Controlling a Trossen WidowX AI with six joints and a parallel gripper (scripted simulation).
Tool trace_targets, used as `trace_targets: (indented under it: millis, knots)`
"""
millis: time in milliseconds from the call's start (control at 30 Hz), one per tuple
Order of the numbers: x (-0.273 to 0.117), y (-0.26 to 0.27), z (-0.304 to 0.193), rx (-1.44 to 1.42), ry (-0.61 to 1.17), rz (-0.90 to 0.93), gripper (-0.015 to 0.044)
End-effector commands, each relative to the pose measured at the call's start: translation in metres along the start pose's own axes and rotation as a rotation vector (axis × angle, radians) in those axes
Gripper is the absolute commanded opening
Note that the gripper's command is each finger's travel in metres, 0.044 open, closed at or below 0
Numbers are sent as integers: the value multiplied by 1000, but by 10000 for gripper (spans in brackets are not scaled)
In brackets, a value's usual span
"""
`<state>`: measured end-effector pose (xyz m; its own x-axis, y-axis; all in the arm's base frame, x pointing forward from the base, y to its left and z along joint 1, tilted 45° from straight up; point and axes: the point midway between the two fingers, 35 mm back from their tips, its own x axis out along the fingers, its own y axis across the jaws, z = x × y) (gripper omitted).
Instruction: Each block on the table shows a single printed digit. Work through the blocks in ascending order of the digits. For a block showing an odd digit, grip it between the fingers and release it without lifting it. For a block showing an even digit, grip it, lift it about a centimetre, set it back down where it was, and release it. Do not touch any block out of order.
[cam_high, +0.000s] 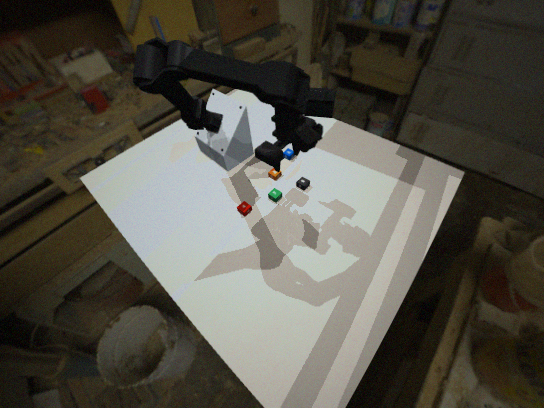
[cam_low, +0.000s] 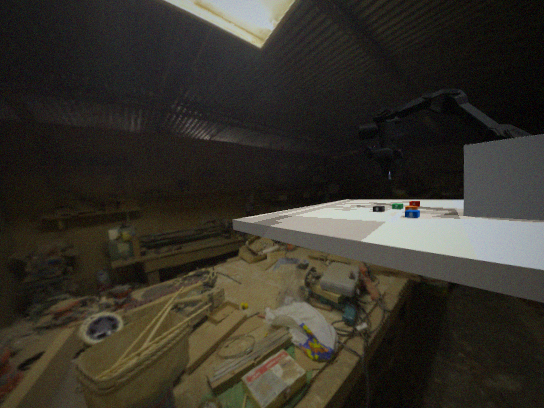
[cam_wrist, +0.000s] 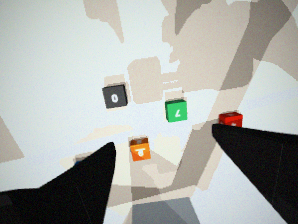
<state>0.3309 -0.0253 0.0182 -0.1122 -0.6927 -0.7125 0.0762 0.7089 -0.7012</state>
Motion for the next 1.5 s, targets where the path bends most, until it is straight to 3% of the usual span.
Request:
trace_targets:
  millis: [0,700,900,1067,1133,1267,1467]
  knots:
    - [1,-32,-14,13,-4,-1,400]
    - [1,-30,-12,13,-4,0,400]
    - [0,35,17,15,-6,4,400]
    - [0,44,20,15,-6,4,400]
    - [14,44,21,15,-7,4,400]
    - [78,43,20,16,-7,0,400]
    - [81,43,20,16,-7,0,400]
